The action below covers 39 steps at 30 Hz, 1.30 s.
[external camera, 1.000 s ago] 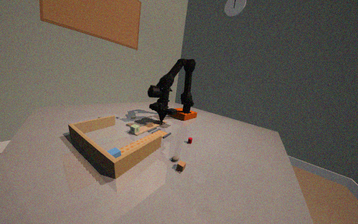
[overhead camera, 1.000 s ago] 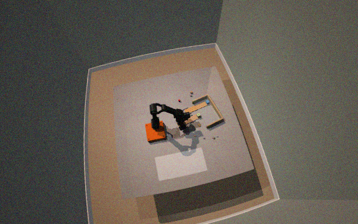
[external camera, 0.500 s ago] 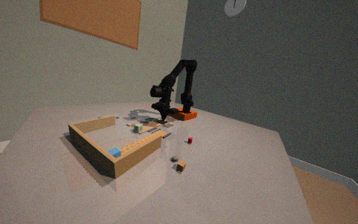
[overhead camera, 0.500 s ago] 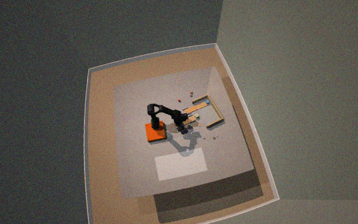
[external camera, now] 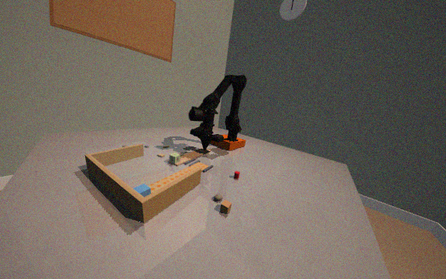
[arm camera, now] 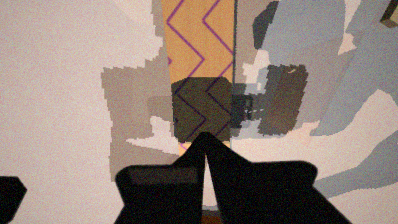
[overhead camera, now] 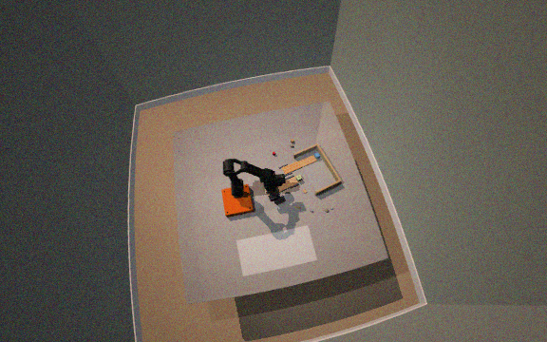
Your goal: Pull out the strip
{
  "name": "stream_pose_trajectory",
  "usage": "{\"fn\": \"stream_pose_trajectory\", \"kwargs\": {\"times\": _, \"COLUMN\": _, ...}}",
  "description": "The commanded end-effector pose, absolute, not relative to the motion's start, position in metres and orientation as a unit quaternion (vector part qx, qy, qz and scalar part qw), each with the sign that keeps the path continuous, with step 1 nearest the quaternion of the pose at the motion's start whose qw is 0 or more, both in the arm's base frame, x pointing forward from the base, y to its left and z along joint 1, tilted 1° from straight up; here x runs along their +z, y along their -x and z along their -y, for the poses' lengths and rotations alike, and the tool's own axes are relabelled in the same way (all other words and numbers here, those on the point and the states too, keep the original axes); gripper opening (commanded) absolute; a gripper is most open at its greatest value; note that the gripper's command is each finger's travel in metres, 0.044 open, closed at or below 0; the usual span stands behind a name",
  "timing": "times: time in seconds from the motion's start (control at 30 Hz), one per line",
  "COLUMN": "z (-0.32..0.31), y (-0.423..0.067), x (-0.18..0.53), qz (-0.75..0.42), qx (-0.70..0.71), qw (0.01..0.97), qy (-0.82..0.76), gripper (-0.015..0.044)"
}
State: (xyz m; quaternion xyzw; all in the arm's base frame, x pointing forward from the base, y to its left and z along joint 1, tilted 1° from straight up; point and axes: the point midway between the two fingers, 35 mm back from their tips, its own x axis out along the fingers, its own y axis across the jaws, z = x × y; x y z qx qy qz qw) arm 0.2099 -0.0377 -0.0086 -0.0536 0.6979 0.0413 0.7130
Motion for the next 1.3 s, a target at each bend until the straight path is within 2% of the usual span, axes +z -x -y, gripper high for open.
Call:
{"fn": "stream_pose_trajectory", "kwargs": {"times": 0.0, "z": 0.038, "y": -0.202, "x": -0.012, "qz": -0.706, "qx": 0.042, "qw": 0.705, "qy": 0.054, "gripper": 0.0}}
{"fn": "stream_pose_trajectory", "kwargs": {"times": 0.83, "z": 0.038, "y": -0.202, "x": -0.012, "qz": -0.706, "qx": 0.042, "qw": 0.705, "qy": 0.054, "gripper": 0.0}}
{"fn": "stream_pose_trajectory", "kwargs": {"times": 1.0, "z": 0.037, "y": -0.21, "x": 0.031, "qz": -0.706, "qx": 0.042, "qw": 0.705, "qy": 0.054, "gripper": 0.0}}
{"fn": "stream_pose_trajectory", "kwargs": {"times": 1.1, "z": 0.037, "y": -0.21, "x": 0.034, "qz": -0.706, "qx": 0.042, "qw": 0.705, "qy": 0.054, "gripper": 0.0}}
{"fn": "stream_pose_trajectory", "kwargs": {"times": 1.27, "z": 0.034, "y": -0.234, "x": 0.034, "qz": -0.703, "qx": 0.072, "qw": 0.703, "qy": 0.083, "gripper": 0.0131}}
